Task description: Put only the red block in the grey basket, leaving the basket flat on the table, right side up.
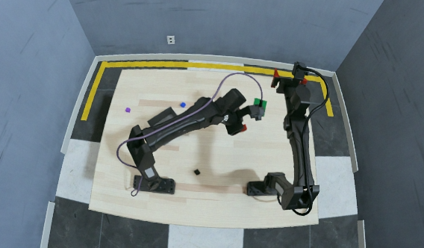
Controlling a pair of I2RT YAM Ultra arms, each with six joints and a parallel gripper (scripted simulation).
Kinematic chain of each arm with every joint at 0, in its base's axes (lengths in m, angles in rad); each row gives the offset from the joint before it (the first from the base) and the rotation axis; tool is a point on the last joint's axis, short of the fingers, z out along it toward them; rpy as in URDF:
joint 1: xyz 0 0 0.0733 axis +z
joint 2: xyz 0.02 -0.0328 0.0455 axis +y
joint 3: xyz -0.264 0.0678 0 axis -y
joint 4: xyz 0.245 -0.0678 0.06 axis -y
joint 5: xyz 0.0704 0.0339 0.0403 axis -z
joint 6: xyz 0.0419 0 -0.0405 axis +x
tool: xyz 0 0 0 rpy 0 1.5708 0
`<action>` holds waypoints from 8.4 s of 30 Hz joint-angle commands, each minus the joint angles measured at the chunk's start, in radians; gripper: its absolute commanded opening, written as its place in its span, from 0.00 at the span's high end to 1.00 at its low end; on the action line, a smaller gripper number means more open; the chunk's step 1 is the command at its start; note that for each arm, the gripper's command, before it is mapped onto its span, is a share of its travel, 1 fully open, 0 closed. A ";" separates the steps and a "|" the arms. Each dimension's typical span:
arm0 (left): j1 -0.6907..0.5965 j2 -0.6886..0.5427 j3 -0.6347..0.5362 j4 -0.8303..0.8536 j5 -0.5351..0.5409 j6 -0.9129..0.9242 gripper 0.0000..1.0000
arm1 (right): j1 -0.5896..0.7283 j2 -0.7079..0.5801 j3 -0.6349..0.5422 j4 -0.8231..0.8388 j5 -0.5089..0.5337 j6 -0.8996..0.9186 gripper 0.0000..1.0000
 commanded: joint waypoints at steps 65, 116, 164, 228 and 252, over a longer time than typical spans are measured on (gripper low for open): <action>-0.230 -1.159 -1.099 -0.102 -0.154 -0.388 0.00 | 0.000 -0.004 0.006 0.005 0.001 -0.001 0.00; 1.319 -1.101 -1.080 -0.064 -0.159 -0.390 0.00 | 0.000 -0.004 0.006 0.005 0.001 -0.001 0.00; 1.427 -0.239 -0.836 0.052 -0.134 -1.169 0.54 | 0.969 0.160 -0.476 0.512 -0.047 -0.104 0.00; 1.416 -0.015 -0.833 0.193 -0.139 -1.228 0.75 | 1.262 0.243 -0.596 0.628 -0.041 -0.119 0.00; 1.409 -0.179 -0.653 -0.215 -0.146 -1.284 0.84 | 1.217 0.148 -0.588 0.458 -0.042 -0.119 0.00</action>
